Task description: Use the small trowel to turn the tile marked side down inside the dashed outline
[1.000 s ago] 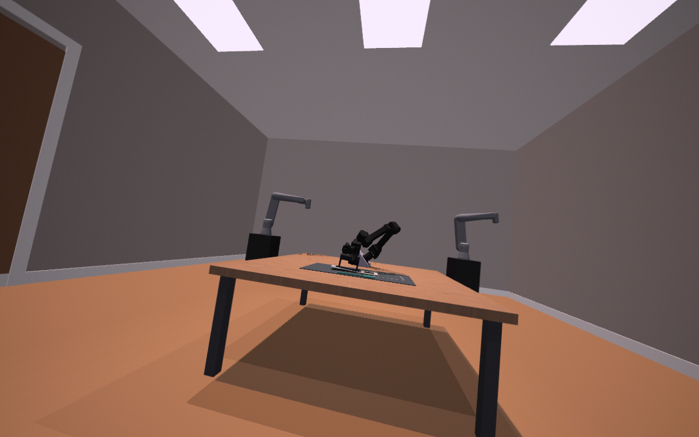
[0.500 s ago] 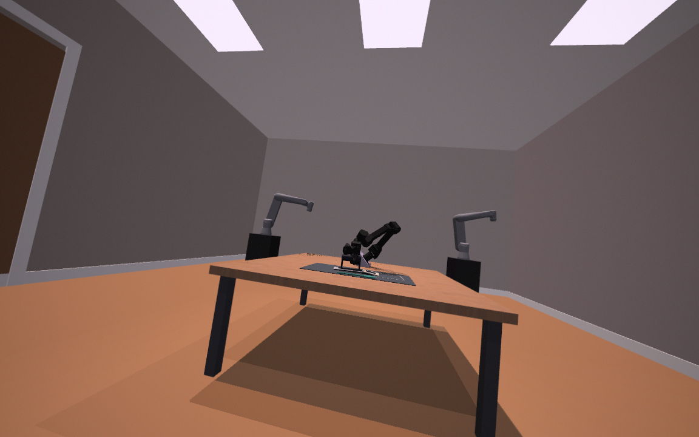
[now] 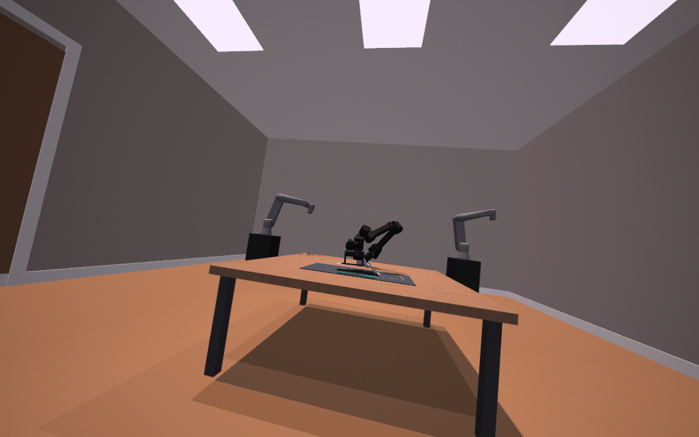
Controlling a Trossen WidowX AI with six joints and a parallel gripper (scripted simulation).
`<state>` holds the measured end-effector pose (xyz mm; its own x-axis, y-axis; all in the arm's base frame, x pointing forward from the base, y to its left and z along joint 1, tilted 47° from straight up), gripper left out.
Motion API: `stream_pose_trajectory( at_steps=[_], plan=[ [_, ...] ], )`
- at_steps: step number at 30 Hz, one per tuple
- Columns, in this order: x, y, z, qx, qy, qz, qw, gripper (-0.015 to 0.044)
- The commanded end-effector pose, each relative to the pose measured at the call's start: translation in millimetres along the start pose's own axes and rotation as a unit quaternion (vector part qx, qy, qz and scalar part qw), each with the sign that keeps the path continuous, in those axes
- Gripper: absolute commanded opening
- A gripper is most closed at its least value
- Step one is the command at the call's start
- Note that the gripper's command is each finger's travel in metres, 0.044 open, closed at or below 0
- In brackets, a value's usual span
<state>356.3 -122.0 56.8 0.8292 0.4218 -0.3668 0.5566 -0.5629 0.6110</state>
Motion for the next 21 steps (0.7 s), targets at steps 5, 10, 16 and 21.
stream_pose_trajectory(
  at_steps=[5, 10, 16, 21],
  plan=[
    [-10, 17, -17, -0.010, 0.002, 0.009, 1.000, 0.0000],
    [-13, 21, -28, -0.009, 0.002, 0.009, 1.000, 0.0000],
    [-14, 23, -43, -0.009, 0.002, 0.009, 1.000, 0.0000],
    [-14, 23, -55, -0.009, 0.002, 0.009, 1.000, 0.0000]
  ],
)
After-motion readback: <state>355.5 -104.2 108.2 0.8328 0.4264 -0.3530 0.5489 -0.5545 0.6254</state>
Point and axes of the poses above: the point midway between the two fingers, 35 mm back from their tips, its own x axis out along the fingers, its own y axis across the jaws, z = x × y, the point moved 4 cm from there along -x, back along the fingers, and after that the axes turned 3 degrees about -x, right-handed, at the moved point
